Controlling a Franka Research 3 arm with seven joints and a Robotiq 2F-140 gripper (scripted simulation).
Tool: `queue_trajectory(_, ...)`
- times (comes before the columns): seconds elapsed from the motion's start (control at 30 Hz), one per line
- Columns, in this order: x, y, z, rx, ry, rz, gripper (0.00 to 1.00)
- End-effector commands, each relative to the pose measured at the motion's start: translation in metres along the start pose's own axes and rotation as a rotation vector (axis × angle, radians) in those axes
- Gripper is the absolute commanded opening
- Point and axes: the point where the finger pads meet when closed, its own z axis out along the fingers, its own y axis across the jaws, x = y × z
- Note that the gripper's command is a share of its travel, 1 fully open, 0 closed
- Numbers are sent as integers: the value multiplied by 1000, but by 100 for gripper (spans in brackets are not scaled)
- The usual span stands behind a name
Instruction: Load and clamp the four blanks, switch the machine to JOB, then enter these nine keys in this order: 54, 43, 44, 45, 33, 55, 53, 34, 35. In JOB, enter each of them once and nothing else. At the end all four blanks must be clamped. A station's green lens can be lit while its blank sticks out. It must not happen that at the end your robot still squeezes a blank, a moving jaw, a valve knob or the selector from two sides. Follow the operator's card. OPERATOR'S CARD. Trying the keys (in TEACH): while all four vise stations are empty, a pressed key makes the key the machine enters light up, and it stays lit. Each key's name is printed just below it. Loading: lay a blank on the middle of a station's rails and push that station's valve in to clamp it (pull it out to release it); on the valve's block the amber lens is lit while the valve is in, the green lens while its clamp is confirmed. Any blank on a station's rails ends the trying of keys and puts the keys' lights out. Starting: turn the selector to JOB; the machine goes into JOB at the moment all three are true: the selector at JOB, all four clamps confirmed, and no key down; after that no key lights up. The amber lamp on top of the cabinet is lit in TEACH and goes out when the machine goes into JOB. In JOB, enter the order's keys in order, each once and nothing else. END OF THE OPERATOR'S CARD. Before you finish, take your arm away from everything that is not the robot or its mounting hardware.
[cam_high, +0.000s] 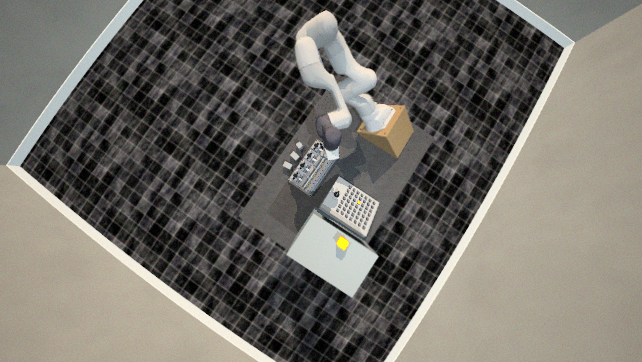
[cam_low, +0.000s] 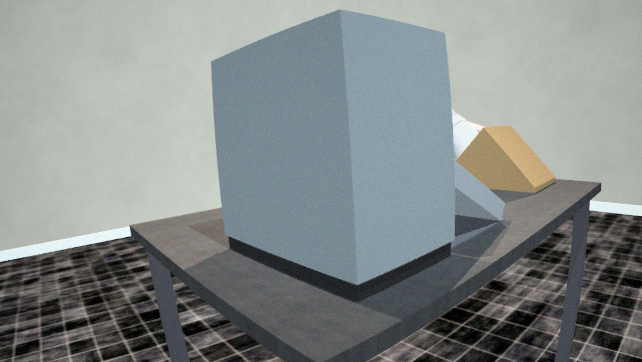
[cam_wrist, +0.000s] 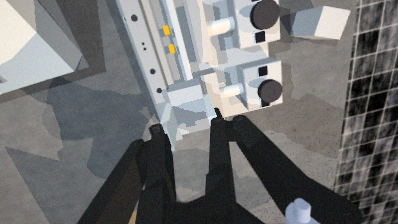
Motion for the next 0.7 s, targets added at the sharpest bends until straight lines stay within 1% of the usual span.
queue_trajectory(0.0,1,-1,0,3,3,4,0)
queue_trajectory(0.17,1,-1,0,3,3,4,0)
queue_trajectory(0.2,1,-1,0,3,3,4,40)
queue_trajectory(0.67,1,-1,0,3,3,4,40)
